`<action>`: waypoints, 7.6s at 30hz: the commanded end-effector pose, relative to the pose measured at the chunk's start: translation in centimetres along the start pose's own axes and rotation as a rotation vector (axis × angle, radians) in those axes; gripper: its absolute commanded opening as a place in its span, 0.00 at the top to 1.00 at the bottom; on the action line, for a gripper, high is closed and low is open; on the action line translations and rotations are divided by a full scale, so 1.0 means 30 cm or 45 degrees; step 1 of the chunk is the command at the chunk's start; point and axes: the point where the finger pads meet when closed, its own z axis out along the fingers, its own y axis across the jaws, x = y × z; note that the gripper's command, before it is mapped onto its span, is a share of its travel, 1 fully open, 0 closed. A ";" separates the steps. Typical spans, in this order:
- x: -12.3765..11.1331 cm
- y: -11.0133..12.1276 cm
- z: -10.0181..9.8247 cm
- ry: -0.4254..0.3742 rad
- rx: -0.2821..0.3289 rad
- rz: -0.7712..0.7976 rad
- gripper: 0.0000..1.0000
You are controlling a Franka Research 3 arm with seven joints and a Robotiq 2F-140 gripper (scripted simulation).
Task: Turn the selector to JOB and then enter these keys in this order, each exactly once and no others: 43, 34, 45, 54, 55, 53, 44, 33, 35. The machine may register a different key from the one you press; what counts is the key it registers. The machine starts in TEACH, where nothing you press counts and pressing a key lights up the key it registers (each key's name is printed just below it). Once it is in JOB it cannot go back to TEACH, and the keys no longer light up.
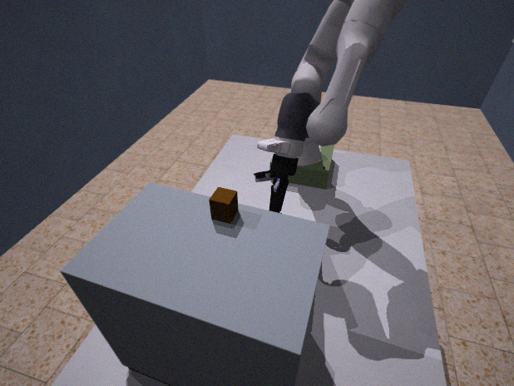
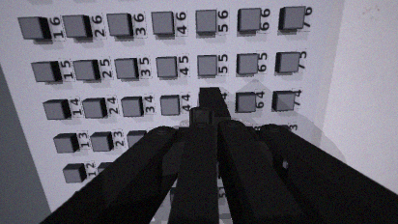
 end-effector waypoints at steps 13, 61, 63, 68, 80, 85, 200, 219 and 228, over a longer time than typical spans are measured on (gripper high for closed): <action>-0.014 0.000 0.006 -0.019 0.007 -0.034 0.90; -0.015 0.000 0.040 -0.019 0.007 -0.034 0.90; -0.015 0.000 0.040 -0.019 0.007 -0.034 0.90; -0.015 0.000 0.040 -0.019 0.007 -0.034 0.90; -0.015 0.000 0.040 -0.019 0.007 -0.034 0.90; -0.015 0.000 0.041 -0.019 0.007 -0.034 0.90; -0.124 0.117 0.004 -0.019 0.007 -0.034 0.90; -0.124 0.117 0.005 -0.019 0.007 -0.034 0.90; -0.125 0.117 0.008 -0.019 0.007 -0.034 0.90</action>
